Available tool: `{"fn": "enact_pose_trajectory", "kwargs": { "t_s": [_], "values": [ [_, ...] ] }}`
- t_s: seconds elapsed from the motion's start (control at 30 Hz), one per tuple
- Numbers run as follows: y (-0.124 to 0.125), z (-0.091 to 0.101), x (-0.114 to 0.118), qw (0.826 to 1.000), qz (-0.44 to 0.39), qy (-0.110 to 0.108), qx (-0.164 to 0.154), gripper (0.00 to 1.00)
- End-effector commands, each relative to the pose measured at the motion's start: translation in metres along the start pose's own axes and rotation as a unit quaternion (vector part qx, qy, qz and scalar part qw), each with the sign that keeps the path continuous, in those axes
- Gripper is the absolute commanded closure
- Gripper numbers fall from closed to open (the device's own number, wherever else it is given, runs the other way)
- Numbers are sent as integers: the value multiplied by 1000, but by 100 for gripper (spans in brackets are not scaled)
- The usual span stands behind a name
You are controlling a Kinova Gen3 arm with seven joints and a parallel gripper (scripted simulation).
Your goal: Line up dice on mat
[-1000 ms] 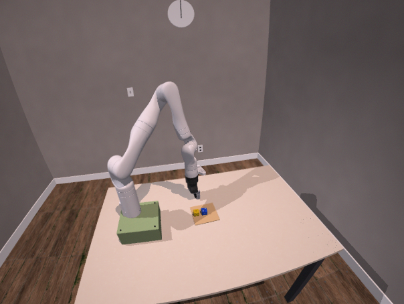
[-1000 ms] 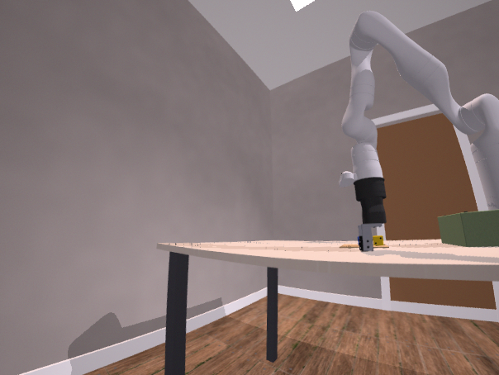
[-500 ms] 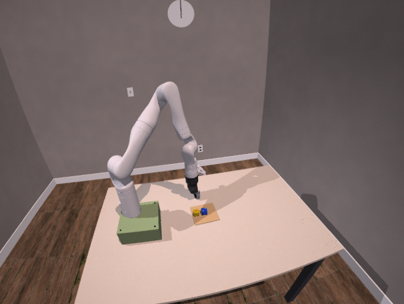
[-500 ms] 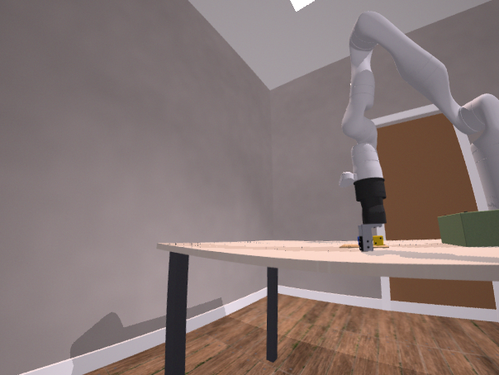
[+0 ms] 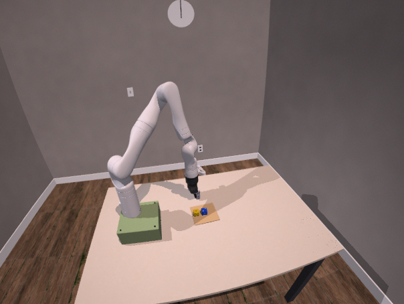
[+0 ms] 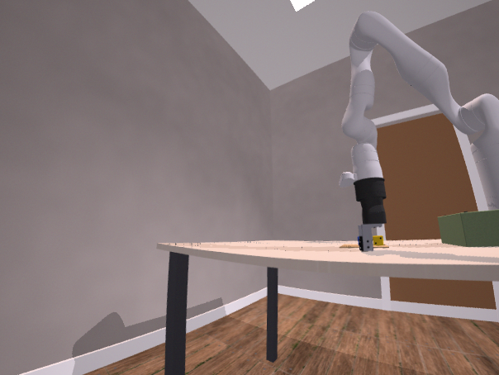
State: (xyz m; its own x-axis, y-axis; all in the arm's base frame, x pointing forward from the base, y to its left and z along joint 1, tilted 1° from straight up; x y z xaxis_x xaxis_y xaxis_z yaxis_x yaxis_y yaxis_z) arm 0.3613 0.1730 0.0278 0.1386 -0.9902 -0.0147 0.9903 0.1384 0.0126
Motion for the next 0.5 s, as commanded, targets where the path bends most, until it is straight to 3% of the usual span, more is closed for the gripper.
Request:
{"fn": "enact_pose_trajectory", "kwargs": {
  "t_s": [0.0,0.1,0.13,0.47],
  "values": [
    [0,1,0,1000,0,0,1,13],
    [0,1,0,1000,0,0,1,13],
    [0,1,0,1000,0,0,1,43],
    [0,1,0,1000,0,0,1,43]
  ]
}}
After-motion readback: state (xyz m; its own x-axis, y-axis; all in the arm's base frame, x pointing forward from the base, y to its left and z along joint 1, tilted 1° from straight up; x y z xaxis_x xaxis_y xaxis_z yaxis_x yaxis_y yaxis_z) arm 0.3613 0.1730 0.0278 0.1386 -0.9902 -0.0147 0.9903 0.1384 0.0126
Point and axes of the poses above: the point where the finger pads meet when closed, its own z axis back along the fingers, its own x axis across the jaws, y = z × x, the point moved 9 cm from there along z, back along the fingers, and after that the axes turned 9 degrees about -z, right-handed, at the moved point
